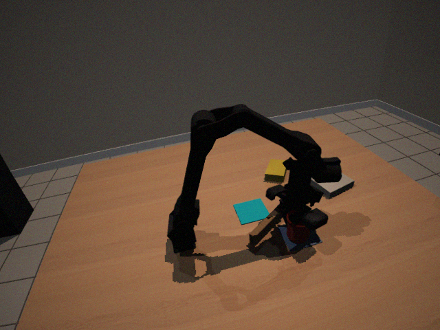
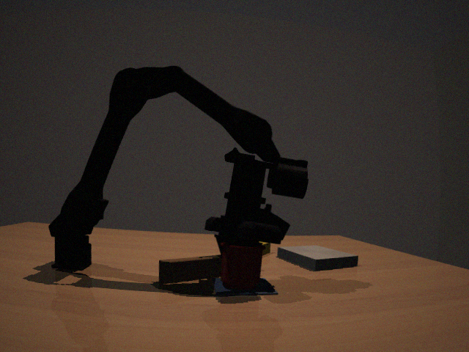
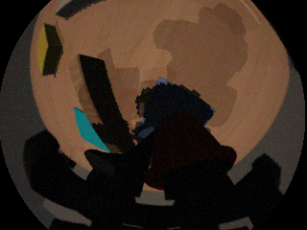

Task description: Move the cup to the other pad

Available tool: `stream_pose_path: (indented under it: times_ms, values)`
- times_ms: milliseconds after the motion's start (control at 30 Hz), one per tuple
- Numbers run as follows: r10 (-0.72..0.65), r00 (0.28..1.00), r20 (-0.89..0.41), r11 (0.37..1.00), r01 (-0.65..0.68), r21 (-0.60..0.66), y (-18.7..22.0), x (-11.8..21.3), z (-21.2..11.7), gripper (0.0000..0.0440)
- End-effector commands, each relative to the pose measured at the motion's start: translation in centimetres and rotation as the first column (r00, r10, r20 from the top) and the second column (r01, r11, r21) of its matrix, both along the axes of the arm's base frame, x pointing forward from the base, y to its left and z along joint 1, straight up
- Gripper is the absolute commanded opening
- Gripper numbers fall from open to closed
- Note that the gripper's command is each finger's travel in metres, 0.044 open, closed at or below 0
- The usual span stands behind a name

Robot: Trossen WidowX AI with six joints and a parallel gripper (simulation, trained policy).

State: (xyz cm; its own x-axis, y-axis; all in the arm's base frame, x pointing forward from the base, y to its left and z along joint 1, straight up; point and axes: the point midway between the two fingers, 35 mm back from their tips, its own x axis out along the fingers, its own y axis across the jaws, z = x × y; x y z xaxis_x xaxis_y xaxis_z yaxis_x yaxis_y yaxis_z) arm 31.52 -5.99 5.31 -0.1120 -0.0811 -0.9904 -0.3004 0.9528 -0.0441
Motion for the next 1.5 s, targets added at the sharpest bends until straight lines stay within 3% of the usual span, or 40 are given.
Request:
stream_pose_path:
  times_ms: [0,767,1467]
  values:
    - [0.055,0.998,-0.02,0.998,-0.055,0.012,-0.2,-0.5,0.0,0.0]
    - [0.225,0.974,0.023,0.973,-0.226,0.048,1.2,-1.5,5.7,0.0]
    - [0.334,0.936,0.116,0.941,-0.339,0.025,7.0,-1.5,8.1,0.0003]
